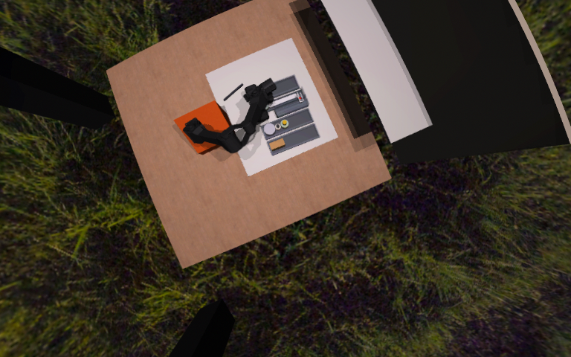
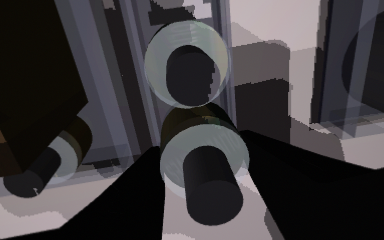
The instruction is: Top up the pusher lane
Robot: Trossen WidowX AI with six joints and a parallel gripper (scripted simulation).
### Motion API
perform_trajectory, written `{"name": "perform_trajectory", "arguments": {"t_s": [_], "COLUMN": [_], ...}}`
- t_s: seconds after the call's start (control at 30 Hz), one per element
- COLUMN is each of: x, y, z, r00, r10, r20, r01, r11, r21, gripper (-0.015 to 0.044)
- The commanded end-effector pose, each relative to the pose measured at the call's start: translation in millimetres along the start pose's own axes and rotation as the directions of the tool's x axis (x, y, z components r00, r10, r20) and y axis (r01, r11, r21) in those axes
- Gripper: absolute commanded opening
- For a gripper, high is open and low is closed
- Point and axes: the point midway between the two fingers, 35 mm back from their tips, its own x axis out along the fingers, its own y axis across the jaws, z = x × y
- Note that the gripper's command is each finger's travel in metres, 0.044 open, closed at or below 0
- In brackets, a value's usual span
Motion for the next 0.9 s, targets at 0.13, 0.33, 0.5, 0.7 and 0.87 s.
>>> {"name": "perform_trajectory", "arguments": {"t_s": [0.13,0.33,0.5,0.7,0.87], "x": [-1.8,-1.9,-1.9,-1.9,-1.9], "y": [-1.2,-1.3,-1.3,-1.3,-1.3], "z": [8.3,9.1,9.8,10.6,11.3], "r00": [1.0,1.0,1.0,1.0,1.0], "r10": [-0.002,-0.002,-0.002,-0.002,-0.002], "r20": [0.021,0.021,0.021,0.021,0.021], "r01": [0.001,0.001,0.001,0.001,0.001], "r11": [1.0,1.0,1.0,1.0,1.0], "r21": [0.016,0.016,0.016,0.016,0.016], "gripper": [0.0,0.0,0.0,0.0,0.0]}}
